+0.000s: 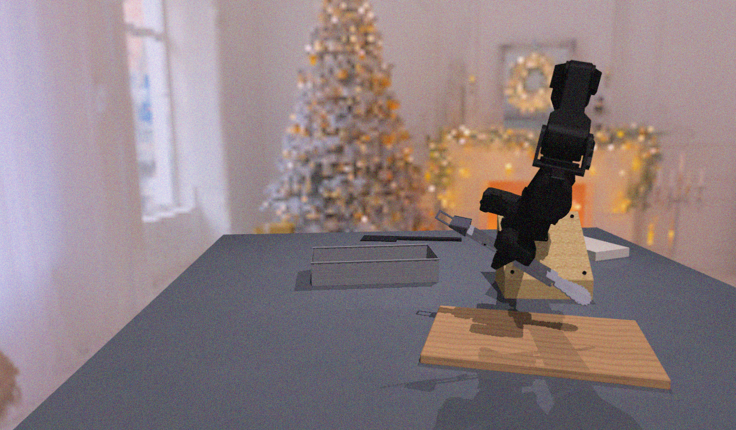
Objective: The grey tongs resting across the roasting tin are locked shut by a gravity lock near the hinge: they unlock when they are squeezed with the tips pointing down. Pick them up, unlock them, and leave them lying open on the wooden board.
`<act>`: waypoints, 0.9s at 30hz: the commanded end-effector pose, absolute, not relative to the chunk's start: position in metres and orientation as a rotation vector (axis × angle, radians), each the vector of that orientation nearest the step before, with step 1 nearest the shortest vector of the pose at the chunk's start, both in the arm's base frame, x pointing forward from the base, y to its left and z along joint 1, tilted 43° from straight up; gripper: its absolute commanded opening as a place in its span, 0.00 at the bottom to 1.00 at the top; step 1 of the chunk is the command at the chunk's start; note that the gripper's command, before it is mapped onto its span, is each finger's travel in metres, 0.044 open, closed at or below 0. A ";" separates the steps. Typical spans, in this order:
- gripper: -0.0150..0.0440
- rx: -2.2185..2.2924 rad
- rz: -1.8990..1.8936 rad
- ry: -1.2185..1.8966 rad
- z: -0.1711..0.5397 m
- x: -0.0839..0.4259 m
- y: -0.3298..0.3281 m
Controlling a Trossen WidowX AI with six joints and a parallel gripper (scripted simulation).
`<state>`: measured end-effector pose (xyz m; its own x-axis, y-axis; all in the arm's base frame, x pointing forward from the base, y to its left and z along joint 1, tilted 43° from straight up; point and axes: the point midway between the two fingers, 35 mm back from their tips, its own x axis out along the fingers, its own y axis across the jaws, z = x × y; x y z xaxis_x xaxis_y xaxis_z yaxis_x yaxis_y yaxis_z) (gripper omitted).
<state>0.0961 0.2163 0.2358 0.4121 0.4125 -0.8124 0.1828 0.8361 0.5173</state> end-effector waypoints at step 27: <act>0.00 0.781 0.180 0.766 0.274 0.090 0.208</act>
